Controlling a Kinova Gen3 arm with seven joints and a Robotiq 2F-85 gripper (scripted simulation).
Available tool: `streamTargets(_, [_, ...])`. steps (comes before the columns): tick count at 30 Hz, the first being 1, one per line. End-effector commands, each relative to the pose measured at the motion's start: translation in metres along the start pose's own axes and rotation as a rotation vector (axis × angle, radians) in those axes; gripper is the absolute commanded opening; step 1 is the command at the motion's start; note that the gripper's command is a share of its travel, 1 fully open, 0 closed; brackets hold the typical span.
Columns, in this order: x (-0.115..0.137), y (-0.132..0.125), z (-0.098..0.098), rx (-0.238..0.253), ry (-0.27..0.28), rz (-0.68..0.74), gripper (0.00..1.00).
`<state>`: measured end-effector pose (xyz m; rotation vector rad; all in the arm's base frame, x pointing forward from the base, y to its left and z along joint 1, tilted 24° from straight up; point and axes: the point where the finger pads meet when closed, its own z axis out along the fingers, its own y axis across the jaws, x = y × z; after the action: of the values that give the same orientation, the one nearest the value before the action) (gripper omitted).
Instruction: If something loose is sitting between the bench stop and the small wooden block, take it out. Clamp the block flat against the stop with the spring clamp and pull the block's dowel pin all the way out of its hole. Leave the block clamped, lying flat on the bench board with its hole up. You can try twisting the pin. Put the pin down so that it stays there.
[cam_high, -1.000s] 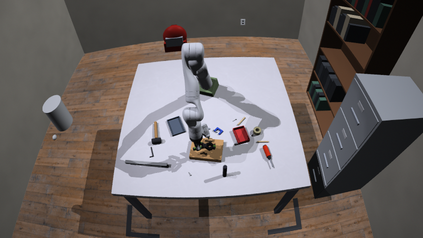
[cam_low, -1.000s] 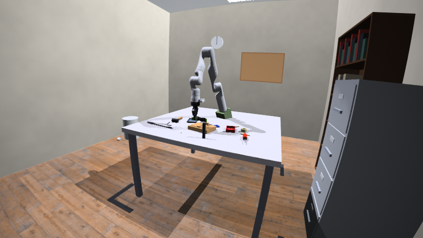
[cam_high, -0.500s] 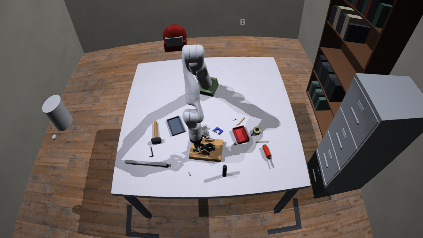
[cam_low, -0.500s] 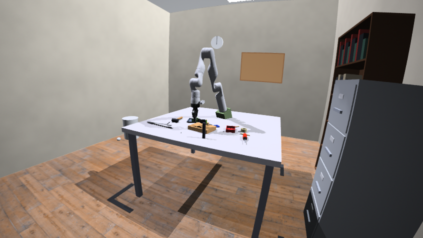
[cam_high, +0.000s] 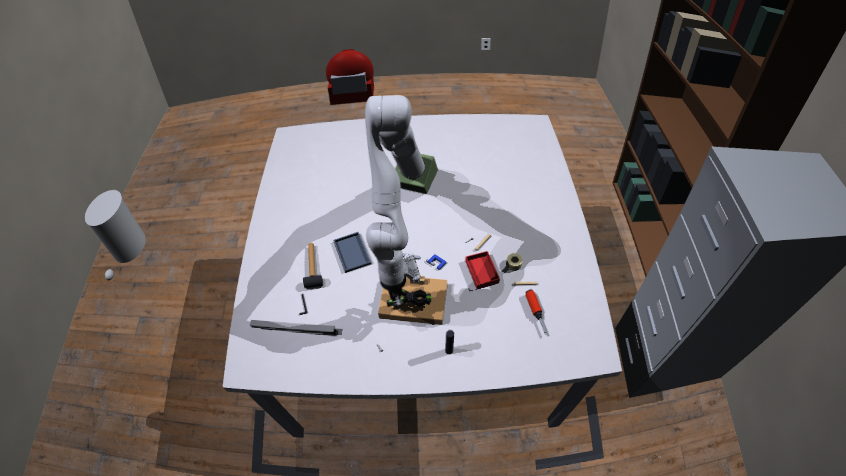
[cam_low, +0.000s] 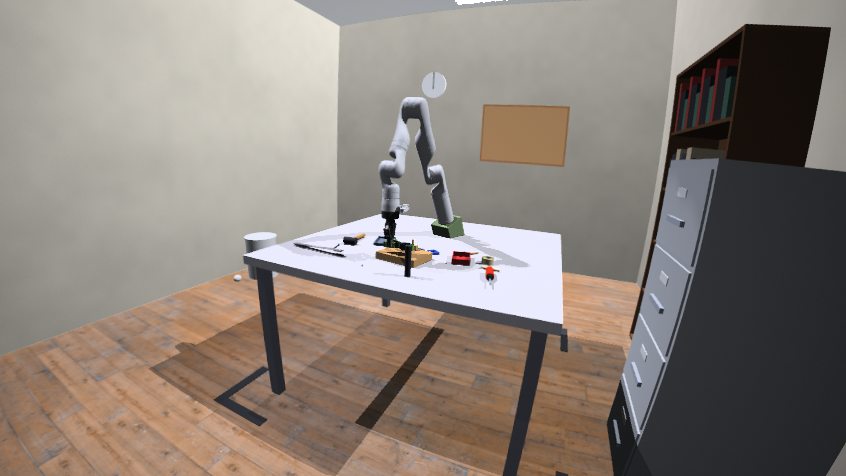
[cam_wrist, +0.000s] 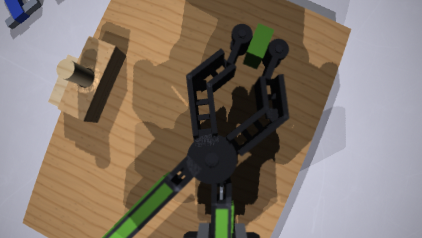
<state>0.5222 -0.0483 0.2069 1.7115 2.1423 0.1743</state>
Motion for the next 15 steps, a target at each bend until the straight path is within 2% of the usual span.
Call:
streamTargets(1, [0.0, 0.001, 0.002, -0.002, 0.0, 0.0, 0.1])
streamTargets(15, [0.0, 0.001, 0.014, -0.002, 0.0, 0.0, 0.1])
